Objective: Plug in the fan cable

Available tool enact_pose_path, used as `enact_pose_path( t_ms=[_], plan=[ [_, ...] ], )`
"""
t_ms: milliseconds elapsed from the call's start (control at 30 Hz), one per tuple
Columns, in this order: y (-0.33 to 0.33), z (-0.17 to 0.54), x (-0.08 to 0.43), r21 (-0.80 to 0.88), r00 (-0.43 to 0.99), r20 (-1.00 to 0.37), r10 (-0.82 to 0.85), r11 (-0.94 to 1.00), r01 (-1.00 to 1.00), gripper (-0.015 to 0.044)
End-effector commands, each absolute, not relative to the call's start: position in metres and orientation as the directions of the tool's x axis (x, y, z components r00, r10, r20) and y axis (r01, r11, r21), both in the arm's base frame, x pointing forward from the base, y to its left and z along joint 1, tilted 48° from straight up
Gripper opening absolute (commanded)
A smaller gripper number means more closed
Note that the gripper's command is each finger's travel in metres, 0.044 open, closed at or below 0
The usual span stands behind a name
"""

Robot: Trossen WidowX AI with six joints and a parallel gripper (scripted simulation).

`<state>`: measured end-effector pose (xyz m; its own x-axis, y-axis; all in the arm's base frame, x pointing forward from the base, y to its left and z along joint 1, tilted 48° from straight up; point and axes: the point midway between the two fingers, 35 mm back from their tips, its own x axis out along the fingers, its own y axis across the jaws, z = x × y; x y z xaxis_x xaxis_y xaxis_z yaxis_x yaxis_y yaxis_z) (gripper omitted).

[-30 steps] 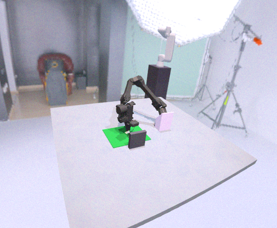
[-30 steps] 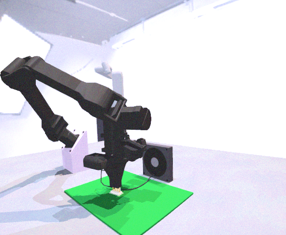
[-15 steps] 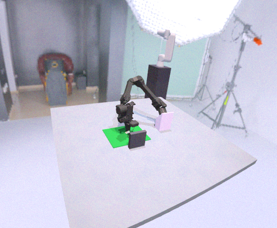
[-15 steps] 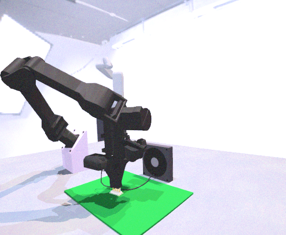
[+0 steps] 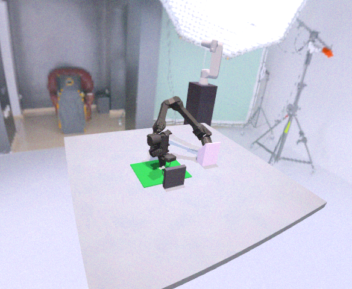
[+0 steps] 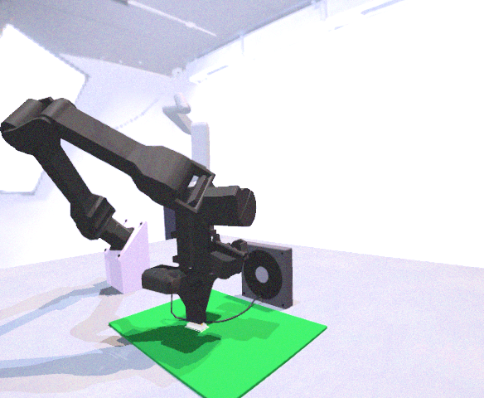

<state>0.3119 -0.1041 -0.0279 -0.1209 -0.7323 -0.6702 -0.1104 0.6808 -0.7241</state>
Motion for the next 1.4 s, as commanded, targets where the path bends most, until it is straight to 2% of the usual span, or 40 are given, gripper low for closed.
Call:
enact_pose_path(
  t_ms=[0,633,967,1067,1200,1367],
  plan=[
    [-0.108,-0.03,0.311,-0.727,-0.123,-0.667,-0.735,0.678,-0.112,0.0],
    [-0.113,-0.034,0.31,-0.727,-0.123,-0.667,-0.735,0.678,-0.112,0.0],
    [-0.108,-0.032,0.311,-0.726,-0.119,-0.668,-0.735,0.678,-0.115,0.026],
    [-0.106,-0.031,0.311,-0.725,-0.119,-0.668,-0.734,0.679,-0.114,0.026],
    [-0.07,0.002,0.318,-0.724,-0.122,-0.669,-0.733,0.68,-0.112,0.026],
    [-0.068,0.004,0.318,-0.725,-0.122,-0.669,-0.733,0.68,-0.112,0.026]
  ],
)
